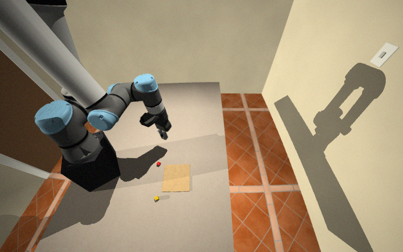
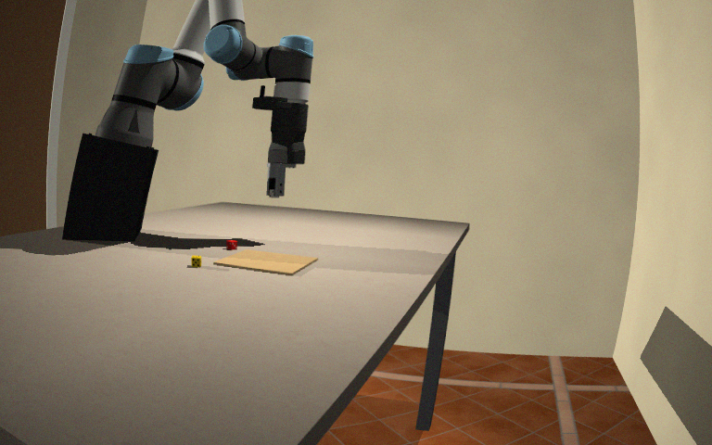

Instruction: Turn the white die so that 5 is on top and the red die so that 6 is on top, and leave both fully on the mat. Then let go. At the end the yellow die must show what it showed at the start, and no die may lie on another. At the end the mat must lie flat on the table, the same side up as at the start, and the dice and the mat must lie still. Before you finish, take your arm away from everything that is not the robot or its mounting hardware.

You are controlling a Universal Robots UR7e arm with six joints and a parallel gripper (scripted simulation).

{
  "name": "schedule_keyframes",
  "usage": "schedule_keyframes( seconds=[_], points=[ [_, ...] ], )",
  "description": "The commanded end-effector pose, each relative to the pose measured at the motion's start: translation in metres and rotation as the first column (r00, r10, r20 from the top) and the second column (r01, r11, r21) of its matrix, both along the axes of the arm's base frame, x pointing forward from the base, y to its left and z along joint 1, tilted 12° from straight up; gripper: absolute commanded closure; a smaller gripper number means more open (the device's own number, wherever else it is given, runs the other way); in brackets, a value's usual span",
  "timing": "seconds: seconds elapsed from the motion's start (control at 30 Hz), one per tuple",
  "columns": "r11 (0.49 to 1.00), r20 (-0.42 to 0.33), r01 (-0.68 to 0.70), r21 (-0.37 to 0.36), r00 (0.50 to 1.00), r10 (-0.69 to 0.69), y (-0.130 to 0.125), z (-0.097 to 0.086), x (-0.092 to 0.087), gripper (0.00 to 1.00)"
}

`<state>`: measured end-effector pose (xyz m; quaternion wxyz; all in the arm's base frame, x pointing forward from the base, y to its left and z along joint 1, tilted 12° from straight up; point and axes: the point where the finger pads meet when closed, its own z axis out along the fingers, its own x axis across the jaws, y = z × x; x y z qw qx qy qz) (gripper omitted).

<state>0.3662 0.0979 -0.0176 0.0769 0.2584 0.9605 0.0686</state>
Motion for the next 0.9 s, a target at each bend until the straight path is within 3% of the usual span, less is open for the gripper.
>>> schedule_keyframes(
  seconds=[0.0, 0.37, 0.87],
  points=[
    [0.991, 0.012, -0.132, -0.026, 0.991, 0.132, 0.0019, 0.0006, 0.0030, 0.66],
    [0.976, 0.017, -0.214, -0.043, 0.976, 0.215, 0.0033, 0.0008, 0.0048, 0.66],
    [0.974, 0.021, -0.224, -0.038, 0.974, 0.225, 0.0034, 0.0006, 0.0049, 0.66]
  ],
)
